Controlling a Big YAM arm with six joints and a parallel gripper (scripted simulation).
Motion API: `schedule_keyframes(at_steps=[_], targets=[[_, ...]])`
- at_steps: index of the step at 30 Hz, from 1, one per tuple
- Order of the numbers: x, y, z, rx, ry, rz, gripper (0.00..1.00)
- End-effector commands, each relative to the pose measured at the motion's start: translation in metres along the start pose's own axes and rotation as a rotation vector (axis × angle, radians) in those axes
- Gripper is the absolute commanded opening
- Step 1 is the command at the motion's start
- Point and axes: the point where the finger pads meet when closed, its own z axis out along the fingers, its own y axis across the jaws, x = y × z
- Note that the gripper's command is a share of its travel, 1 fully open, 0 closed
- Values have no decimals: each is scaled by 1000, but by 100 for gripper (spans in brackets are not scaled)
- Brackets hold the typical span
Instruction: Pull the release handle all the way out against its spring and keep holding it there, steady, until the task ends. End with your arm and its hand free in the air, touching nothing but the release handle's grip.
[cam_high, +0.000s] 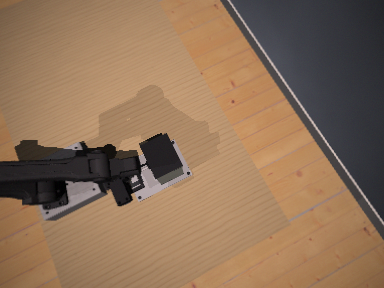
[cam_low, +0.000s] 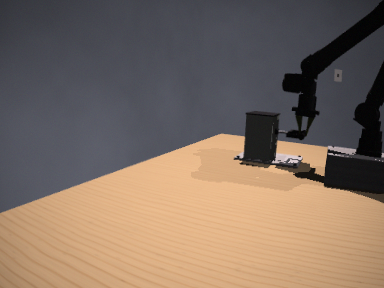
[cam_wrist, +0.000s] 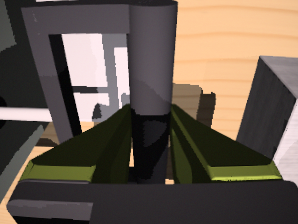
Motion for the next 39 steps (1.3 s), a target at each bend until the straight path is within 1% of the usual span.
schedule_keyframes(at_steps=[1, 21, 26, 39], targets=[[-1, -38, -1, 78, 2, 7, 0], [0, -59, -6, 126, -1, 10, 0], [0, -60, -6, 129, -1, 10, 0], [0, -68, -9, 151, -3, 12, 0]])
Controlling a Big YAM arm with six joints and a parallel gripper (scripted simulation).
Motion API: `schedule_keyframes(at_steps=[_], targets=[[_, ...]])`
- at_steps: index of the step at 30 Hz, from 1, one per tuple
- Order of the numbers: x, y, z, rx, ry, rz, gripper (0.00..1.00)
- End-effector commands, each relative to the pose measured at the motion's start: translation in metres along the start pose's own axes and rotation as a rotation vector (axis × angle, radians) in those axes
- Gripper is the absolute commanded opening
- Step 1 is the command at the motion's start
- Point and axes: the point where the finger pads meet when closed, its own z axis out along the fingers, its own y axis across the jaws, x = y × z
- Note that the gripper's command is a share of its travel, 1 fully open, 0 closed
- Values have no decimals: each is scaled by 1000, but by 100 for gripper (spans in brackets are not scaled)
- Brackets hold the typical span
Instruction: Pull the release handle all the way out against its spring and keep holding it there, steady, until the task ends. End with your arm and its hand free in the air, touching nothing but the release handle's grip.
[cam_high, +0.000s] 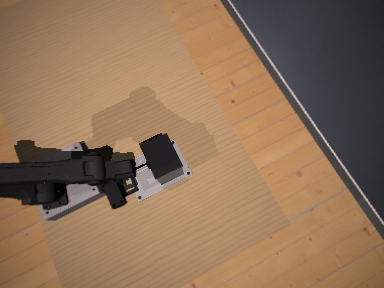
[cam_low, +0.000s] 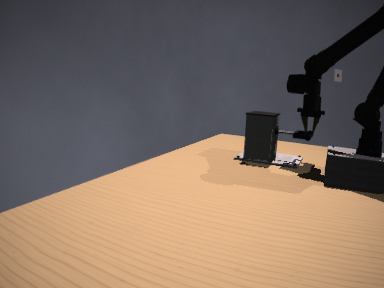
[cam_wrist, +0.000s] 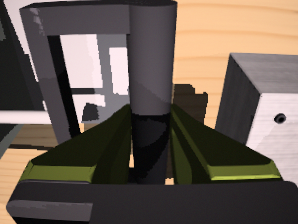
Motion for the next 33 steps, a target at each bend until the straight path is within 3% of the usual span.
schedule_keyframes(at_steps=[1, 33], targets=[[-1, -45, -6, 109, -1, 10, 0], [-1, -46, -9, 112, -4, 13, 0]])
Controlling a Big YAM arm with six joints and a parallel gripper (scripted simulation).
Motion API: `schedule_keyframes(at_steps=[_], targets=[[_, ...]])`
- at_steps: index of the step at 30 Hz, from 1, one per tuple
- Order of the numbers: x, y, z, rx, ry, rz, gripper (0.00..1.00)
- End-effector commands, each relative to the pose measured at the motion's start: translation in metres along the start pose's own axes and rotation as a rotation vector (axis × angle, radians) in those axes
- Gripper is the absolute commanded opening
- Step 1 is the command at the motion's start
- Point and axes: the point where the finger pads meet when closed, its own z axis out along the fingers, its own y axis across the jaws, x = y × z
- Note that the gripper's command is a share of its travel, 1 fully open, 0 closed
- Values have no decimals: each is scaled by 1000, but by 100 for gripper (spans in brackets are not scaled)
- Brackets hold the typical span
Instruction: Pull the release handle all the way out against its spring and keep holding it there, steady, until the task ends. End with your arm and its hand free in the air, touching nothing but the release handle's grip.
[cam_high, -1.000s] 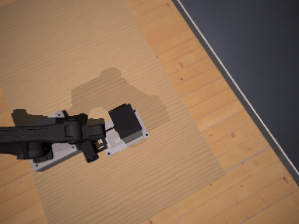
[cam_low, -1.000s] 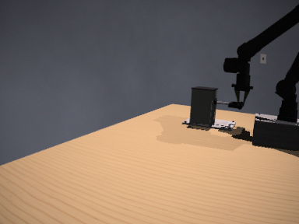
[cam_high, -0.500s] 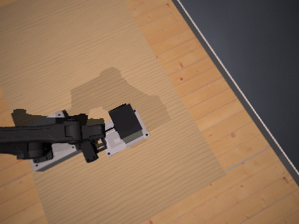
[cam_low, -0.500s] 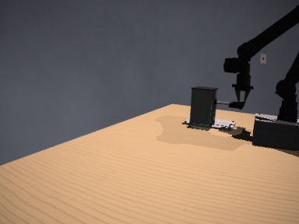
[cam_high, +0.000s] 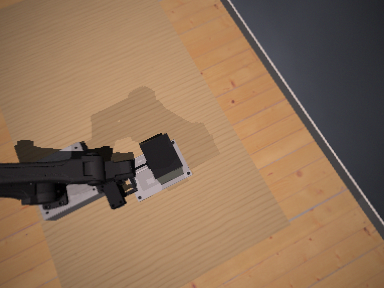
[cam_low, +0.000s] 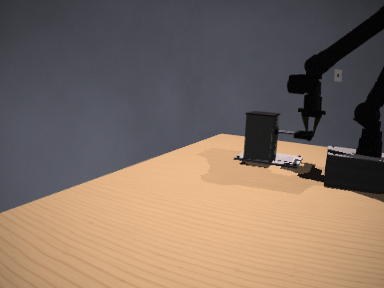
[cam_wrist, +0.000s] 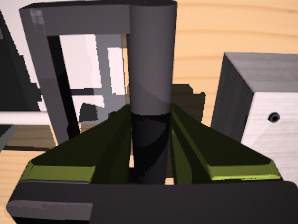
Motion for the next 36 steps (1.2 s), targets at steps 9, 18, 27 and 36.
schedule_keyframes(at_steps=[9, 18, 27, 36], targets=[[-1, -42, -8, 99, -3, 13, 0], [-1, -42, -8, 99, -3, 13, 0], [0, -48, -7, 99, -2, 13, 0], [0, -49, -8, 99, -2, 14, 0]])
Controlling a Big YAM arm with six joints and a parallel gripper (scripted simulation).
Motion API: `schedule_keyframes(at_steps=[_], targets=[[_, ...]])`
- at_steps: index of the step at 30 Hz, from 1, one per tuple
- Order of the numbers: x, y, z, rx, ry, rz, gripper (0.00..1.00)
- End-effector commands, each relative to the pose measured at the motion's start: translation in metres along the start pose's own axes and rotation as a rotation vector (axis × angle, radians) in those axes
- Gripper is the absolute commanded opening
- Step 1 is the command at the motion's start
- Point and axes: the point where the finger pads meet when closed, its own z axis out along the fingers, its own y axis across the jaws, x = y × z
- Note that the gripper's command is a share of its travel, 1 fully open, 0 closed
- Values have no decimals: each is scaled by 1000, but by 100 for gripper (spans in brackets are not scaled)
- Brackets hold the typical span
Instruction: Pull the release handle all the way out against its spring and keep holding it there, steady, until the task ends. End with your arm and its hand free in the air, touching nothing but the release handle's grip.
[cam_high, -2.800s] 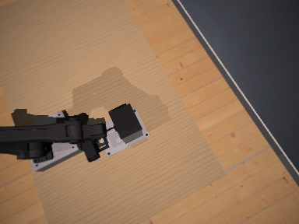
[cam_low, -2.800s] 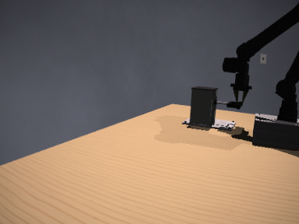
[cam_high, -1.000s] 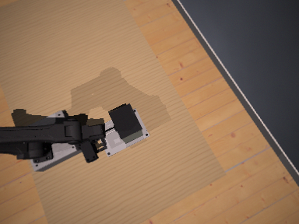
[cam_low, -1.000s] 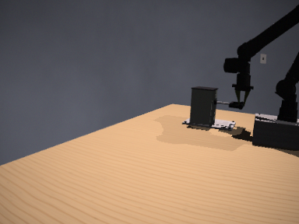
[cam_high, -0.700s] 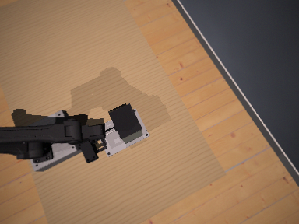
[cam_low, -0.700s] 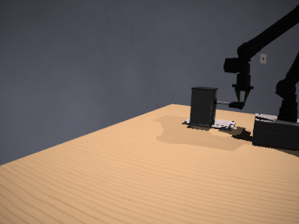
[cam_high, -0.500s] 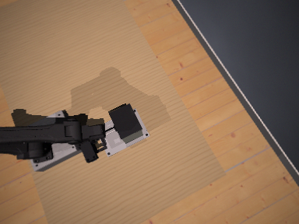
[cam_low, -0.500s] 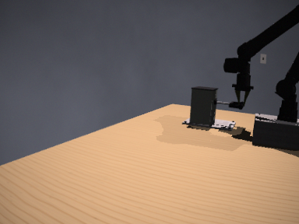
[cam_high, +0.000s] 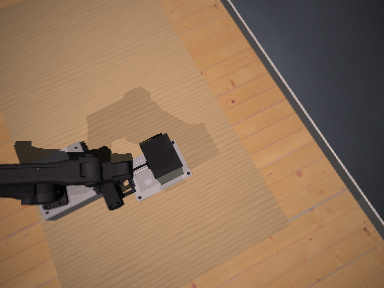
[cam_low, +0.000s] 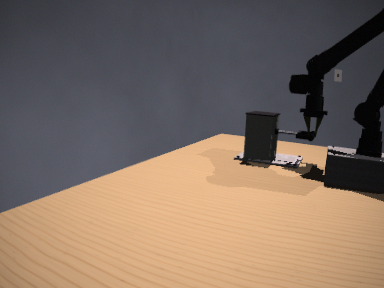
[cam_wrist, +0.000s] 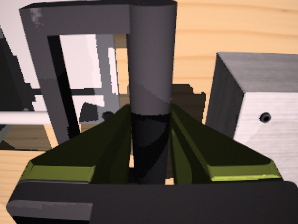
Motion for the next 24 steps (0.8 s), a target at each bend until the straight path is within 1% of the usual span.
schedule_keyframes(at_steps=[1, 15, 16, 24], targets=[[-1, -41, -8, 101, -1, 13, 0], [-1, -40, -10, 98, -2, 15, 0], [0, -42, -7, 101, -1, 13, 0], [0, -42, -7, 101, -1, 13, 0]])
